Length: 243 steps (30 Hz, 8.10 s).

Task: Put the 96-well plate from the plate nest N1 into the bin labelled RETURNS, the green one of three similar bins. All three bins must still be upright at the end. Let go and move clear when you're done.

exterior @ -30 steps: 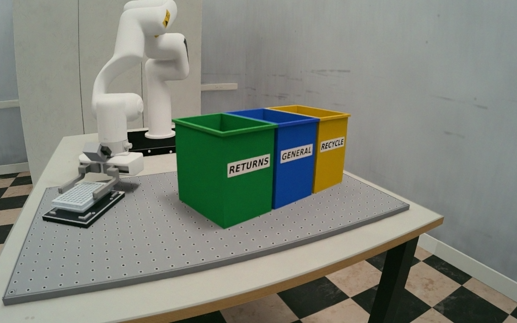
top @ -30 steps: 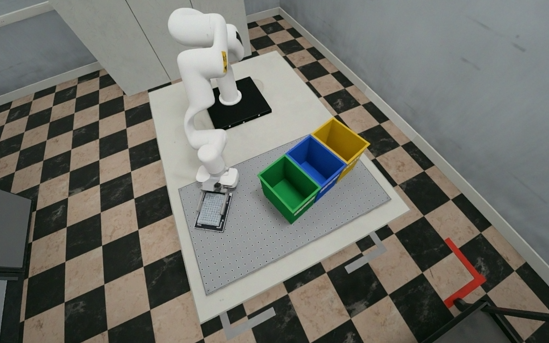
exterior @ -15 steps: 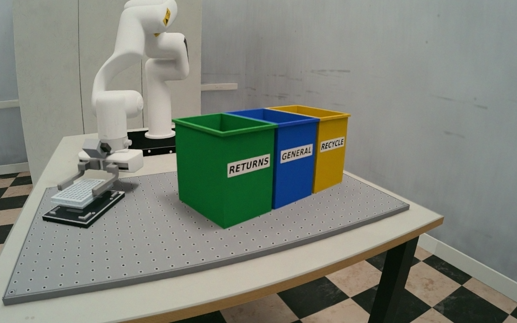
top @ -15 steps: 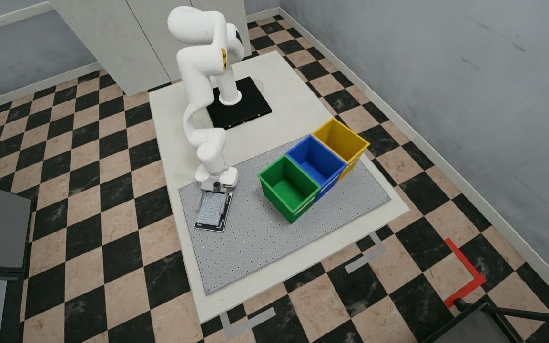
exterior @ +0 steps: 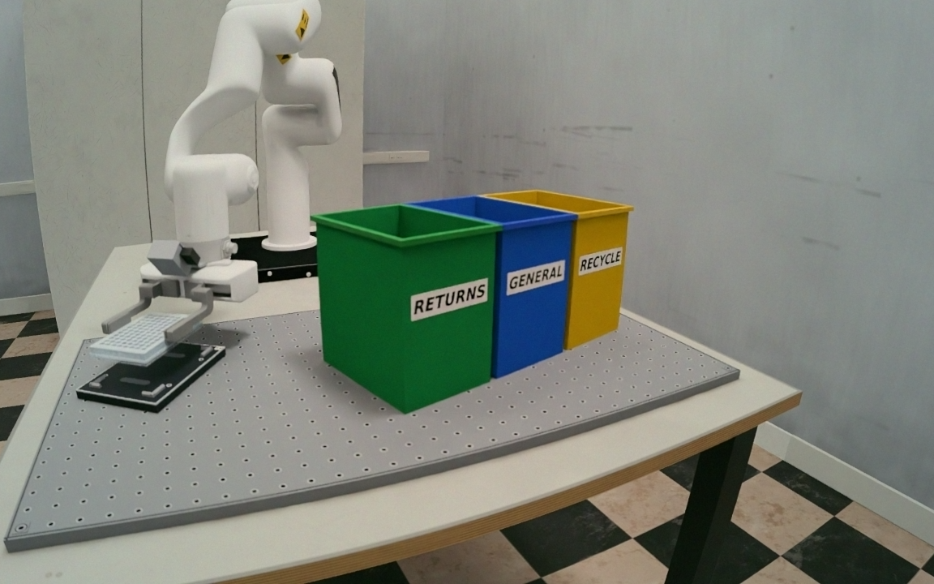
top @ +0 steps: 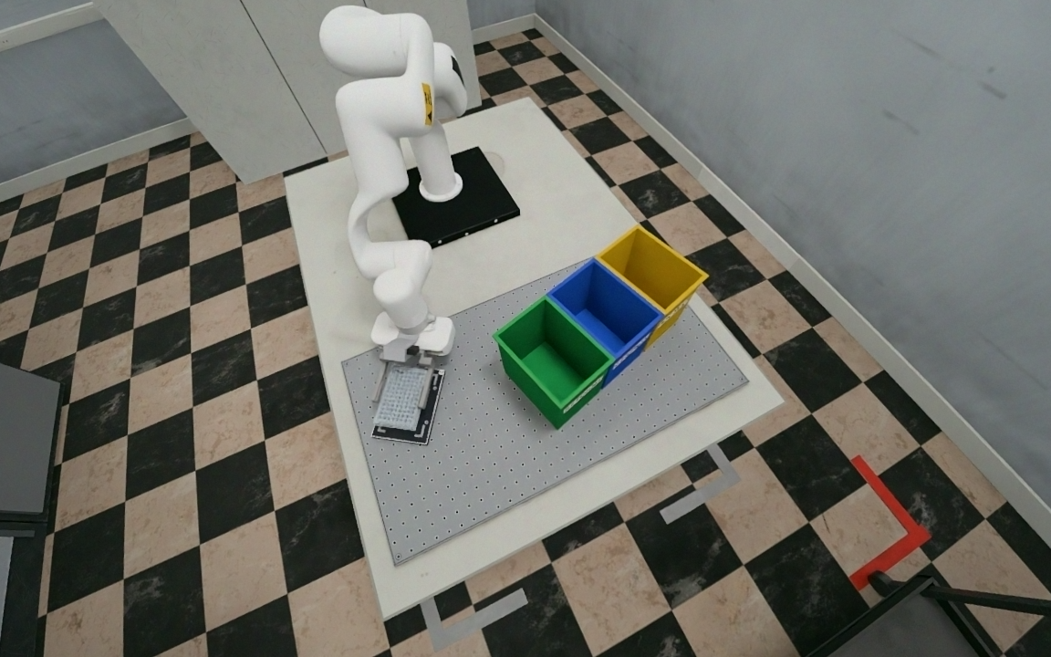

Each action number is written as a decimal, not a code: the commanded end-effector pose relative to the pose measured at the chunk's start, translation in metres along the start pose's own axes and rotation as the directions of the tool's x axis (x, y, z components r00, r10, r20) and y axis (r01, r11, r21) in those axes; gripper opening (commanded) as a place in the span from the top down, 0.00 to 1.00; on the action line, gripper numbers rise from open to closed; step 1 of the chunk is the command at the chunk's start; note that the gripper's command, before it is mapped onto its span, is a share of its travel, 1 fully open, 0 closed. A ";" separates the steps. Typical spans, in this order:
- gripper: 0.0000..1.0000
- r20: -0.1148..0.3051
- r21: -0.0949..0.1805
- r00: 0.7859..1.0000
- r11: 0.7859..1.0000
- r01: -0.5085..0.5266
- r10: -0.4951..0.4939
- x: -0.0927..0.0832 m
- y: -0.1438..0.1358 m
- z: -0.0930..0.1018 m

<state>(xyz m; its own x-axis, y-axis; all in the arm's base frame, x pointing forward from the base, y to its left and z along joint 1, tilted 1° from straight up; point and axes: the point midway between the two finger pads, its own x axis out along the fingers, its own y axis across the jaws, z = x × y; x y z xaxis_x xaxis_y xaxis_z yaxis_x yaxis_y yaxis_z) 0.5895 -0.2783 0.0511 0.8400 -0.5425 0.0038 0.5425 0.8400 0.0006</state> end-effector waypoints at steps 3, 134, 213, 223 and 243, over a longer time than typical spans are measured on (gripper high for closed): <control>1.00 0.002 0.013 1.000 1.000 0.000 0.000 0.001 0.000 0.012; 1.00 0.009 0.010 0.878 0.877 -0.479 0.479 -0.012 0.046 0.163; 1.00 0.013 0.008 0.663 0.663 -0.748 0.748 -0.075 0.268 0.159; 1.00 0.013 0.008 0.663 0.663 -0.748 0.748 -0.083 0.296 0.158; 1.00 0.013 0.008 0.663 0.663 -0.748 0.748 -0.083 0.295 0.158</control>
<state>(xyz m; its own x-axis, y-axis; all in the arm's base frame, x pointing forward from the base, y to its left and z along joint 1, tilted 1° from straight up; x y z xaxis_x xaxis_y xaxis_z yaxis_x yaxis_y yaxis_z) 0.6783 0.0153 0.2059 0.9632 0.2688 0.0070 -0.2688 0.9632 -0.0024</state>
